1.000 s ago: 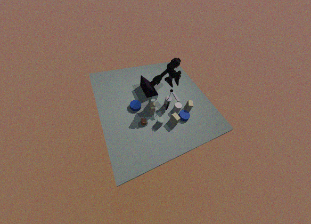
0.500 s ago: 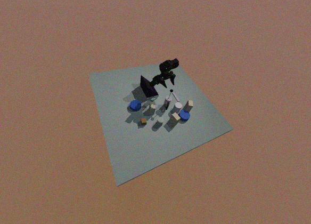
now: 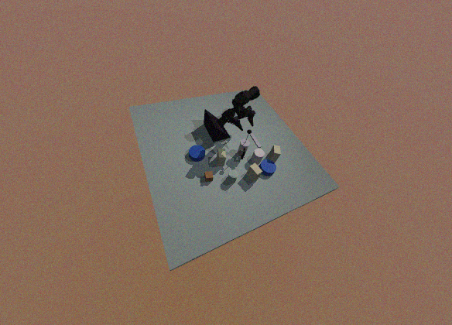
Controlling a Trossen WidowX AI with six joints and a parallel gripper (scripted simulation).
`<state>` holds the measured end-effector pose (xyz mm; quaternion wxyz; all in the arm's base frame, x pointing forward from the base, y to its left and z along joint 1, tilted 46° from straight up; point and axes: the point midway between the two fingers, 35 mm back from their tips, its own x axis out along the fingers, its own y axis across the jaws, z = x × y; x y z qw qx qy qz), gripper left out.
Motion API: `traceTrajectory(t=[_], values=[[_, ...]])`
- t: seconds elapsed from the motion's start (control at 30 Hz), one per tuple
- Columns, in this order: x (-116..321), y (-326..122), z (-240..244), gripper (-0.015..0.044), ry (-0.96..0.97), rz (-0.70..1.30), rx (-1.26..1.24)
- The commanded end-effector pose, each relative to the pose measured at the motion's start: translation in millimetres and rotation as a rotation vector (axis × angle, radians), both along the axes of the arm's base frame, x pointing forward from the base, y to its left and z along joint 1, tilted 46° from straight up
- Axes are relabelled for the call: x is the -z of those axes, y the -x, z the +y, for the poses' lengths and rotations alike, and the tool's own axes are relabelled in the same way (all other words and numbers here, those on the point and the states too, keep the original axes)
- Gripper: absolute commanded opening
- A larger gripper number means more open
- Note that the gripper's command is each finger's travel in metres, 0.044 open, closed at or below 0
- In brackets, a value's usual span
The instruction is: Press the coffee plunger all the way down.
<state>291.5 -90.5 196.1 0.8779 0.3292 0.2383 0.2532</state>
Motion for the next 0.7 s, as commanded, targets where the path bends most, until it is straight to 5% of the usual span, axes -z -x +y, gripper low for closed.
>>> traceTrajectory(t=[0.0, 0.53, 0.67], values=[[2.2, -3.6, 5.4, 0.044, 0.005, 0.003, -0.001], [4.3, -20.3, 20.5, 0.044, -0.003, -0.006, 0.002], [4.3, -20.3, 20.5, 0.0335, -0.003, -0.006, 0.002]])
